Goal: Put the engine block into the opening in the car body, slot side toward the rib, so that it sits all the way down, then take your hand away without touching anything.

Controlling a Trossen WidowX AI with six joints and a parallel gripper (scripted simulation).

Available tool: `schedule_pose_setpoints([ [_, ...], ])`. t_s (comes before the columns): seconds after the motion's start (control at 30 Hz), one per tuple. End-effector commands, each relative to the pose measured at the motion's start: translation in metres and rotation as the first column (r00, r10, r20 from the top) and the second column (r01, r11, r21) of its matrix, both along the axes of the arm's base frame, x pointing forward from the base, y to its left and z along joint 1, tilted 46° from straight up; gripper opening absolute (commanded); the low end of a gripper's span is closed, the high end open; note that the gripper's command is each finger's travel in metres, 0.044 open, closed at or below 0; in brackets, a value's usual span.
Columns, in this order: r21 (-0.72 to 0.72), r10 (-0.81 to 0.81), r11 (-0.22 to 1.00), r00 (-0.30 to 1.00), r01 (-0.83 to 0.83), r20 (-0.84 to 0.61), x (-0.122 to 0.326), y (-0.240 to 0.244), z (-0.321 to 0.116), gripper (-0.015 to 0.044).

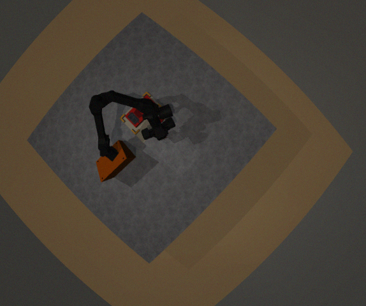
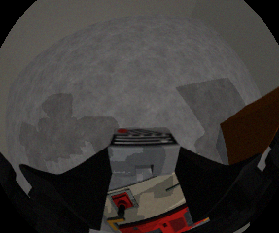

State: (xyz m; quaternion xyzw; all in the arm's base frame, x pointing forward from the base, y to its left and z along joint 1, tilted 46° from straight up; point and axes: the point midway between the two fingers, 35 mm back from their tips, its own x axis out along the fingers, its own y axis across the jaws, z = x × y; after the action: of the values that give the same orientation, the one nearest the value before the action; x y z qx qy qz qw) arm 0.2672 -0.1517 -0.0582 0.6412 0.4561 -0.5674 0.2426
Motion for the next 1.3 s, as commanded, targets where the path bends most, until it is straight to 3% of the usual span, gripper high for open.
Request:
schedule_pose_setpoints([
  [0.0,-0.104,0.013,0.994,0.999,-0.019,-0.05,0.001,0.003,0.002,0.0],
  [0.57,-0.286,0.033,0.955,0.989,-0.074,-0.146,0.009,0.018,-0.003,0.0],
  [1.27,-0.288,0.034,0.955,0.988,-0.076,-0.148,0.021,0.054,-0.039,0.0],
])
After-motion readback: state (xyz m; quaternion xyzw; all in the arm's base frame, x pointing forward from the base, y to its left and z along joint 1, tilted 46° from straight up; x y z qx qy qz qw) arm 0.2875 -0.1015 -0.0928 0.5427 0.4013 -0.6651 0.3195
